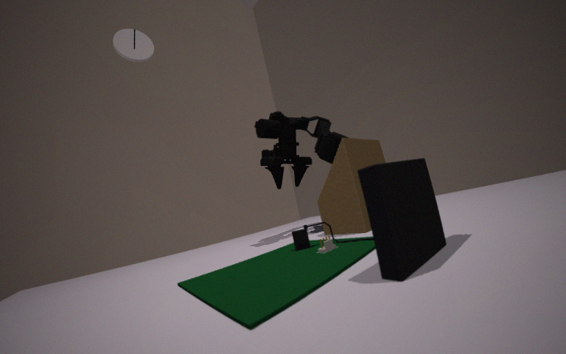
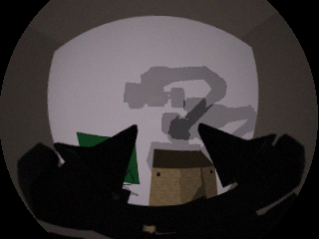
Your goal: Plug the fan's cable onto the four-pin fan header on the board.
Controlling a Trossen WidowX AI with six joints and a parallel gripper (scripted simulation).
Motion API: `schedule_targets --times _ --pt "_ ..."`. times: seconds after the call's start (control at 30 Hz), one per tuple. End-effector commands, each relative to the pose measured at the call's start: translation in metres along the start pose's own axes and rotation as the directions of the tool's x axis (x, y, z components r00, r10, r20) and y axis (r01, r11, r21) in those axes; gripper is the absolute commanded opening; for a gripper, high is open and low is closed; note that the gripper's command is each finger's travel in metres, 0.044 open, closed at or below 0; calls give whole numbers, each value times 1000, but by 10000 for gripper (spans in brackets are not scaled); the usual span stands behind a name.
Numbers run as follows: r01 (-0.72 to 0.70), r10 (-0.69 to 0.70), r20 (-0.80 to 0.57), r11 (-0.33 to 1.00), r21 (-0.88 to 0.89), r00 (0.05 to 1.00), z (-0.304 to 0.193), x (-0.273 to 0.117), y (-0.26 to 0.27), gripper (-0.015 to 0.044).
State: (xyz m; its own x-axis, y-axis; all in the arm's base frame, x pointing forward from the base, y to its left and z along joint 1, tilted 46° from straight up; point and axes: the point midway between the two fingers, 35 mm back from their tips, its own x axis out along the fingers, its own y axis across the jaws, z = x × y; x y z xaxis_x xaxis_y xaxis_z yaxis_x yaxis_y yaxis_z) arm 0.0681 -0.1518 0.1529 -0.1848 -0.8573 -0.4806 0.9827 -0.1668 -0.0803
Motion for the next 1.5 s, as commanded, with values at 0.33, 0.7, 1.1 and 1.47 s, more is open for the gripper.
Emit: schedule_targets --times 0.33,0.7,1.1,1.47 --pt "-41 25 -92 983 -179 995 -16 -8 38 440" --pt "-125 29 -219 890 -438 975 -60 -30 116 440" --pt "-202 10 -271 695 -690 962 -149 -53 181 440" --pt "-204 12 -273 695 -689 962 -171 24 184 440"
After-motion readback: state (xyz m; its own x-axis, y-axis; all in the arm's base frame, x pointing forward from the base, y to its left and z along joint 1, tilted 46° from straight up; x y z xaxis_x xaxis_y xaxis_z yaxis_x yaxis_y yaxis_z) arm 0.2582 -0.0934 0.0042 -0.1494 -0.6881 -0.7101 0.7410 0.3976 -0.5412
